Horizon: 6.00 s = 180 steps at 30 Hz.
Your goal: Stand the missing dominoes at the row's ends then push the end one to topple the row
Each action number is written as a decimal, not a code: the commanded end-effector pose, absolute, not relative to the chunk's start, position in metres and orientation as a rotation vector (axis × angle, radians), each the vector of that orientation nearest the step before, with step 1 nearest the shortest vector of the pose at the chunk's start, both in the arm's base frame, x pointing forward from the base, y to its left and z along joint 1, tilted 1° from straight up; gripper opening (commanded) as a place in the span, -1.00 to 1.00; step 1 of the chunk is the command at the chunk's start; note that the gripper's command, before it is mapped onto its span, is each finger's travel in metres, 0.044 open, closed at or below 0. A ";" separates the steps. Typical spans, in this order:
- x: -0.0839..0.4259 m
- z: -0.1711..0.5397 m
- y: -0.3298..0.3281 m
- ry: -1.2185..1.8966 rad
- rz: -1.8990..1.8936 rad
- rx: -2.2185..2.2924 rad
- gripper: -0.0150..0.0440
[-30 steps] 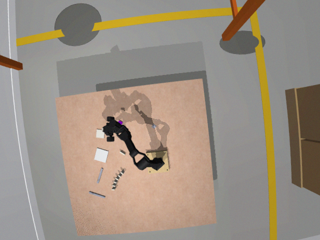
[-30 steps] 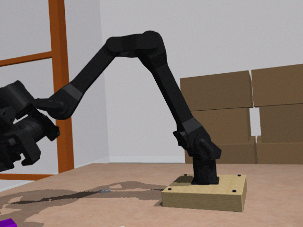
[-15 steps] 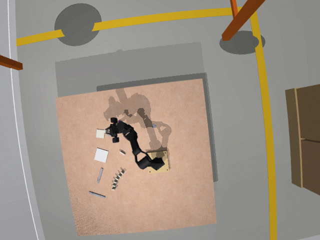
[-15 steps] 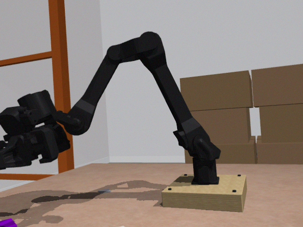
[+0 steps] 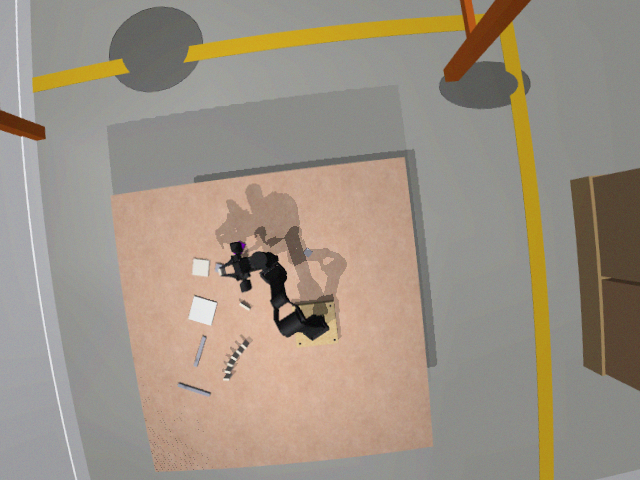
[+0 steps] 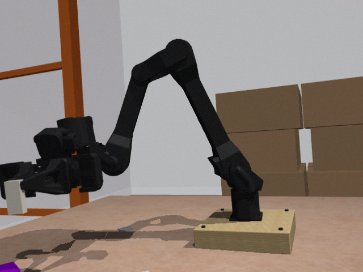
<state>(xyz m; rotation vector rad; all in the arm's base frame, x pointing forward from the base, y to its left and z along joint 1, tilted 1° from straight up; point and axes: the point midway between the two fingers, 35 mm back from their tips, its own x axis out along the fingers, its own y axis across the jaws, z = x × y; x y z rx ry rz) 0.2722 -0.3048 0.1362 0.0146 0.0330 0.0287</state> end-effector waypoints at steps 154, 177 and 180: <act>0.281 0.118 -0.266 1.538 0.071 -0.131 1.00; 0.284 0.042 -0.269 1.538 0.071 -0.131 1.00; 0.284 0.038 -0.269 1.538 0.071 -0.131 1.00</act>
